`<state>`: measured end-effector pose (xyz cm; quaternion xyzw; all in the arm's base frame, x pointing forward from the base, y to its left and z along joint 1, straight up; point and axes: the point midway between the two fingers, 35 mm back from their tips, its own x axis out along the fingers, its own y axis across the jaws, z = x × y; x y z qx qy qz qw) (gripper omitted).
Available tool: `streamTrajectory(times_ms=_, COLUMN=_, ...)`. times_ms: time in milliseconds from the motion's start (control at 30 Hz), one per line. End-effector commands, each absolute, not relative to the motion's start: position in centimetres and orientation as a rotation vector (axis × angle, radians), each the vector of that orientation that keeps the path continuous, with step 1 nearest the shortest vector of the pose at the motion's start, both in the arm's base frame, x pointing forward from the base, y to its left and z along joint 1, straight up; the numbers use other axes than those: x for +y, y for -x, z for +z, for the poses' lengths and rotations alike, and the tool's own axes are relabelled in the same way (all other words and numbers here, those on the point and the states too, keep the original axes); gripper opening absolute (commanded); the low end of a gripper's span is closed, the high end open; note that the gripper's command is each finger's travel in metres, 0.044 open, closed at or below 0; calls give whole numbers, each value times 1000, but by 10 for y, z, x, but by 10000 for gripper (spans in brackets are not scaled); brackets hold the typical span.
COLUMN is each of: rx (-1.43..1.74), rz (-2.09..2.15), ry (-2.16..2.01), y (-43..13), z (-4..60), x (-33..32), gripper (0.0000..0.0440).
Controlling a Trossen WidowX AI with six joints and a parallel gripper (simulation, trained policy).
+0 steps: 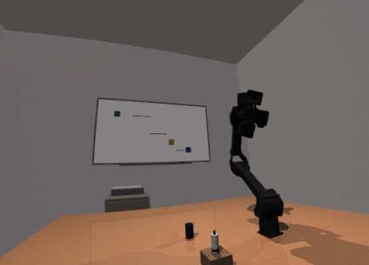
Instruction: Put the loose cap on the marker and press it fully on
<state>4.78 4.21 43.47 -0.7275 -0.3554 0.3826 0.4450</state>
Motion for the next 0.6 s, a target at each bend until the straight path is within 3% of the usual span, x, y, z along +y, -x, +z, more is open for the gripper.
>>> streamTrajectory(times_ms=0, rx=-825, rz=979, ry=1816, y=-50, z=429, x=50, gripper=320)
streamTrajectory(times_ms=567, rx=-584, rz=1050, ry=1843, y=-63, z=413, x=73, gripper=323)
